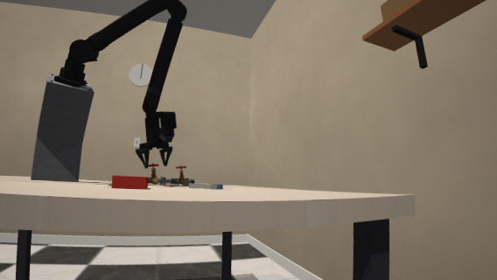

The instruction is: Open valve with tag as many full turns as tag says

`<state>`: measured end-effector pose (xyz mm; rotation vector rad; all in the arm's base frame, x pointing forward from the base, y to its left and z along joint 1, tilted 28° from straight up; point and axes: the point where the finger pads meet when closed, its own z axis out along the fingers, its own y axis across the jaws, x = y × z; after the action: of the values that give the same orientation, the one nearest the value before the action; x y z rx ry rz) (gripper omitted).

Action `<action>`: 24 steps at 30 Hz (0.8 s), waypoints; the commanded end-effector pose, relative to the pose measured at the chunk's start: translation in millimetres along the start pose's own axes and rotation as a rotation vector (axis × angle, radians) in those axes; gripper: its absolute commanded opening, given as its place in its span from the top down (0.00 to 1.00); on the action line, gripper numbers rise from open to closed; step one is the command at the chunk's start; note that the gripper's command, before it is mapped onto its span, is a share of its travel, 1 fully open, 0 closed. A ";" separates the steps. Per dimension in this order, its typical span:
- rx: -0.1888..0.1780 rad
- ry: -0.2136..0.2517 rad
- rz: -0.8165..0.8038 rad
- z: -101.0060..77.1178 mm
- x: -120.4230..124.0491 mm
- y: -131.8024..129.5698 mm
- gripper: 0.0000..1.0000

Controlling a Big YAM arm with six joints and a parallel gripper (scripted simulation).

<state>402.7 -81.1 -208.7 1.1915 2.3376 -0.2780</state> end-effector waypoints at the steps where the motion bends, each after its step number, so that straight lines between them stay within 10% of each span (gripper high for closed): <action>1: 0.033 0.003 0.345 0.1 7.2 -8.9 0.00; 6: 0.054 0.006 0.593 0.1 7.2 -8.9 0.00; 18: 0.053 0.007 0.600 0.2 7.5 -8.9 0.00; 19: 0.053 0.007 0.600 0.2 7.5 -8.9 1.00; 24: 0.049 0.006 0.602 0.3 6.9 -8.1 1.00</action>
<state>391.2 -82.8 -212.0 1.8318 1.8816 -0.1217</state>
